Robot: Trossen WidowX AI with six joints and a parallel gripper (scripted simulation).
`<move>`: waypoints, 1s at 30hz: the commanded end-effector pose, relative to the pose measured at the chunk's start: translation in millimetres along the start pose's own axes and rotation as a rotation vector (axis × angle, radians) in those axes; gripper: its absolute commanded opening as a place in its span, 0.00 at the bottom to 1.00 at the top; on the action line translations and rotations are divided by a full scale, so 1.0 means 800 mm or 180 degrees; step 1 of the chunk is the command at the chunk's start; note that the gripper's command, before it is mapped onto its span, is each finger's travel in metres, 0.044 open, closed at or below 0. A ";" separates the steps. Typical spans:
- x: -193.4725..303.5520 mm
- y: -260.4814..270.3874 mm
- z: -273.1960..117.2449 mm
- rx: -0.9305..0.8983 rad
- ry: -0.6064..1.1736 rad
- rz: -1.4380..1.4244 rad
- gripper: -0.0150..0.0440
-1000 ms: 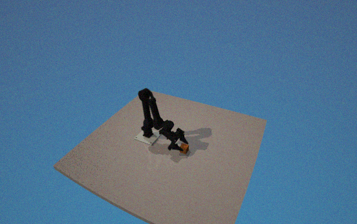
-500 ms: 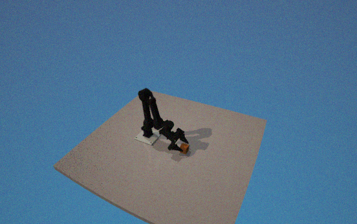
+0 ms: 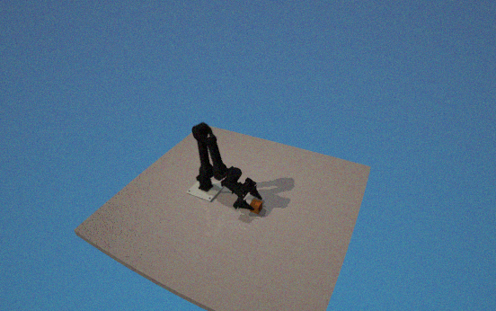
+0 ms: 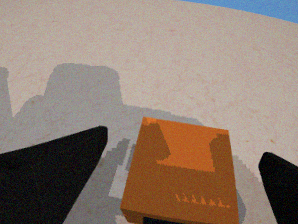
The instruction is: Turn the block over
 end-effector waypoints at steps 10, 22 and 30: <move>-0.038 -0.008 0.007 -0.0037 0.0825 0.0028 1.00; -0.092 -0.005 -0.055 -0.0109 0.1786 0.0006 1.00; -0.092 -0.005 -0.055 -0.0109 0.1786 0.0006 1.00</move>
Point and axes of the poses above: the point midway between the two fingers, 35 mm back from their tips, its own z axis out along the fingers, its own y axis across the jaws, x = y × z, the point moved 4 cm from there along -z, back along the fingers, and after that the axes turned 3 degrees about -z, right-handed, at the moved point
